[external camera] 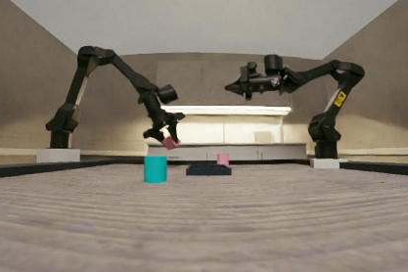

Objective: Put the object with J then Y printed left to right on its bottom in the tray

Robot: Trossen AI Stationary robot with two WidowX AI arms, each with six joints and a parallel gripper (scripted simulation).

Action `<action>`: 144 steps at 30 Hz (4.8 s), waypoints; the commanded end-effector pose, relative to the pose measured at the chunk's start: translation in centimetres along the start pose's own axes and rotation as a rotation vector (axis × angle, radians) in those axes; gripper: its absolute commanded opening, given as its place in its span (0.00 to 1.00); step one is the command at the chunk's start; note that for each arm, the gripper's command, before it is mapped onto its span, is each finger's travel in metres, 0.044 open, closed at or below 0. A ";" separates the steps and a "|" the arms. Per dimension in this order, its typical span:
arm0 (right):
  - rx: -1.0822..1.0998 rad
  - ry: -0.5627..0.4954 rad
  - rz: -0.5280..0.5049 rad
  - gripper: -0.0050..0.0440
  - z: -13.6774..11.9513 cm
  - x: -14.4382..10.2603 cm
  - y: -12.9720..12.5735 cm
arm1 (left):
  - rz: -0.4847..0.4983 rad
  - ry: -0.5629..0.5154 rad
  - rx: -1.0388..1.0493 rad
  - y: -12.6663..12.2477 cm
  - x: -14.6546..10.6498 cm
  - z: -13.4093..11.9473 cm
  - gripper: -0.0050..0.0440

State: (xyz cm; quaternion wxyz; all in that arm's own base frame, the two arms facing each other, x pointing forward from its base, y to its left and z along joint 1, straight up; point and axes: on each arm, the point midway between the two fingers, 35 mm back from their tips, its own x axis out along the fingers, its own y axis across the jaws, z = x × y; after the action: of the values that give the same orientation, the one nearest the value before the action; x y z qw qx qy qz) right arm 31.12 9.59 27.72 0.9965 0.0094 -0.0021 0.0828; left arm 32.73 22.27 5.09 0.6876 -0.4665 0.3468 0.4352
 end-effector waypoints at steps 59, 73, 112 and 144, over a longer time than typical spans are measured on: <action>-0.010 0.008 0.189 0.00 -4.8 -4.6 10.7 | -0.054 -0.684 1.346 -19.0 -1.3 -0.9 0.45; -0.013 0.008 0.231 0.00 -5.8 -6.3 12.6 | 0.023 -0.849 1.567 -22.4 -2.6 -2.6 0.45; -0.019 0.008 0.352 0.00 -8.4 -12.0 16.5 | 0.428 -1.268 2.030 -29.5 -7.7 -9.3 0.45; -0.003 0.001 0.355 0.00 -7.9 -12.1 16.7 | 0.438 -1.280 2.033 -29.4 -8.3 -9.2 0.45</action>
State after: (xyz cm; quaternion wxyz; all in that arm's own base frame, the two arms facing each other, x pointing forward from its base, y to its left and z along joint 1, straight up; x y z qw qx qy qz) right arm 16.51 24.16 19.61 0.9660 0.0012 0.0001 0.2586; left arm 56.07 5.81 17.57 0.6944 0.6546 0.2120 0.2104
